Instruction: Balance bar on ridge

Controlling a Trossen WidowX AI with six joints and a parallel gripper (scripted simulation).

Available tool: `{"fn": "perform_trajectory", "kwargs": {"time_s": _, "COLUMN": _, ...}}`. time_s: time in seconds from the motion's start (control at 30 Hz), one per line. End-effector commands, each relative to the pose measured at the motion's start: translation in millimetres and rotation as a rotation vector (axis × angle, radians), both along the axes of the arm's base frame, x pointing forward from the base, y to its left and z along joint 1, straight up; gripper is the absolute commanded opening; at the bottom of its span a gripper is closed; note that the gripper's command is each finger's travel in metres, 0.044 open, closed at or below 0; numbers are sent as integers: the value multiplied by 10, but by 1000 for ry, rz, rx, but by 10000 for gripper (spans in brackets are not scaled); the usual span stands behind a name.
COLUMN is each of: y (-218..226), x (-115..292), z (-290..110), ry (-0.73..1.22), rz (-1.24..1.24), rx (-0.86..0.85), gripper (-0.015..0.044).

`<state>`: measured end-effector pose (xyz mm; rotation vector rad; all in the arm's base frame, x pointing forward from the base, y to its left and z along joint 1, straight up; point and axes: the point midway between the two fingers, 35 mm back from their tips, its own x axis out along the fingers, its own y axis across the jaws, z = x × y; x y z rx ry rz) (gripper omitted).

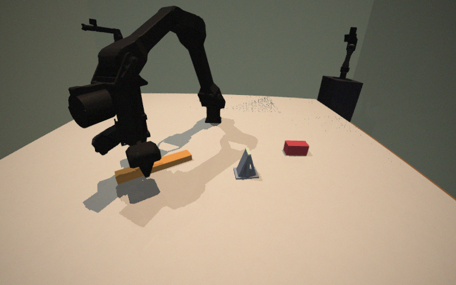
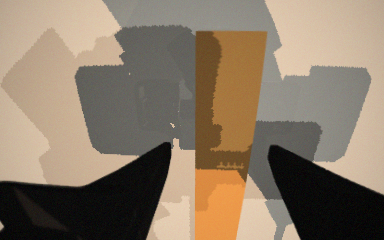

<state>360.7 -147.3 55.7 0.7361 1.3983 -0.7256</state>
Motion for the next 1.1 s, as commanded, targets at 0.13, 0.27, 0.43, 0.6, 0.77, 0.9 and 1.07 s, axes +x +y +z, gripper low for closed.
{"fn": "perform_trajectory", "kwargs": {"time_s": 0.13, "y": 2, "x": -15, "z": -22, "ry": 6, "rz": -4, "rx": -1, "gripper": 315}}
{"fn": "perform_trajectory", "kwargs": {"time_s": 0.27, "y": 2, "x": -5, "z": -7, "ry": 2, "rz": 0, "rx": 1, "gripper": 262}}
{"fn": "perform_trajectory", "kwargs": {"time_s": 0.43, "y": 2, "x": -5, "z": -7, "ry": 2, "rz": 0, "rx": 1, "gripper": 151}}
{"fn": "perform_trajectory", "kwargs": {"time_s": 0.6, "y": 2, "x": -5, "z": -7, "ry": 2, "rz": 0, "rx": 1, "gripper": 118}}
{"fn": "perform_trajectory", "kwargs": {"time_s": 0.77, "y": -2, "x": 4, "z": 56, "ry": 2, "rz": 0, "rx": 1, "gripper": 6}}
{"fn": "perform_trajectory", "kwargs": {"time_s": 0.9, "y": -7, "x": 16, "z": 158, "ry": 2, "rz": -1, "rx": 0, "gripper": 0}}
{"fn": "perform_trajectory", "kwargs": {"time_s": 1.07, "y": -12, "x": 26, "z": 287, "ry": 2, "rz": -1, "rx": 0, "gripper": 0}}
